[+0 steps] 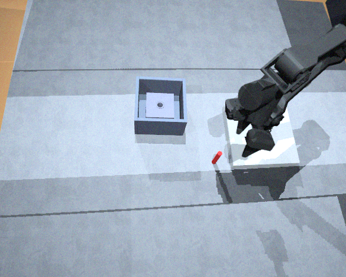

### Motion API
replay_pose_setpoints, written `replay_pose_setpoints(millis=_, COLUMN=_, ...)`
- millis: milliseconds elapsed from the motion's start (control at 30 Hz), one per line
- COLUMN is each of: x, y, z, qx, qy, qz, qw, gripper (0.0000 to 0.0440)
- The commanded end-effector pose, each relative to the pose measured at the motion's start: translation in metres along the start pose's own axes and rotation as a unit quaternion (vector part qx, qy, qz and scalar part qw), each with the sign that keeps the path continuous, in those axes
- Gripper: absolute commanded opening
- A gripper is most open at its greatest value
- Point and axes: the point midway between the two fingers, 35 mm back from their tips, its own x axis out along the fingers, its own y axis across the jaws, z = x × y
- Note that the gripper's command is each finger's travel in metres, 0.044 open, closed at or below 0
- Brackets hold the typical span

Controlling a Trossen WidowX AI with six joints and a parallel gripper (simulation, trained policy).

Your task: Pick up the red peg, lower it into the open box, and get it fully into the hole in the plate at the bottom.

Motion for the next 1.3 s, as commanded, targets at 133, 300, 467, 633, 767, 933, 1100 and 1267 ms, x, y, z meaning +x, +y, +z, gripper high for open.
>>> replay_pose_setpoints(millis=133, x=0.028, y=-0.014, z=0.004, qx=0.107, qy=0.018, qz=-0.062, qw=0.992, gripper=0.0440)
replay_pose_setpoints(millis=300, x=0.048, y=-0.023, z=0.008, qx=0.184, qy=0.018, qz=-0.100, qw=0.978, gripper=0.0440)
replay_pose_setpoints(millis=467, x=0.071, y=-0.031, z=0.013, qx=0.253, qy=0.008, qz=-0.128, qw=0.959, gripper=0.0440)
replay_pose_setpoints(millis=633, x=0.093, y=-0.038, z=0.016, qx=0.305, qy=-0.006, qz=-0.141, qw=0.942, gripper=0.0440)
replay_pose_setpoints(millis=767, x=0.110, y=-0.044, z=0.017, qx=0.335, qy=-0.017, qz=-0.143, qw=0.931, gripper=0.0440)
replay_pose_setpoints(millis=933, x=0.127, y=-0.051, z=0.017, qx=0.367, qy=-0.029, qz=-0.141, qw=0.919, gripper=0.0440)
replay_pose_setpoints(millis=1100, x=0.138, y=-0.057, z=0.015, qx=0.396, qy=-0.034, qz=-0.143, qw=0.907, gripper=0.0371)
replay_pose_setpoints(millis=1267, x=0.141, y=-0.059, z=0.013, qx=0.416, qy=-0.026, qz=-0.146, qw=0.897, gripper=0.0242)
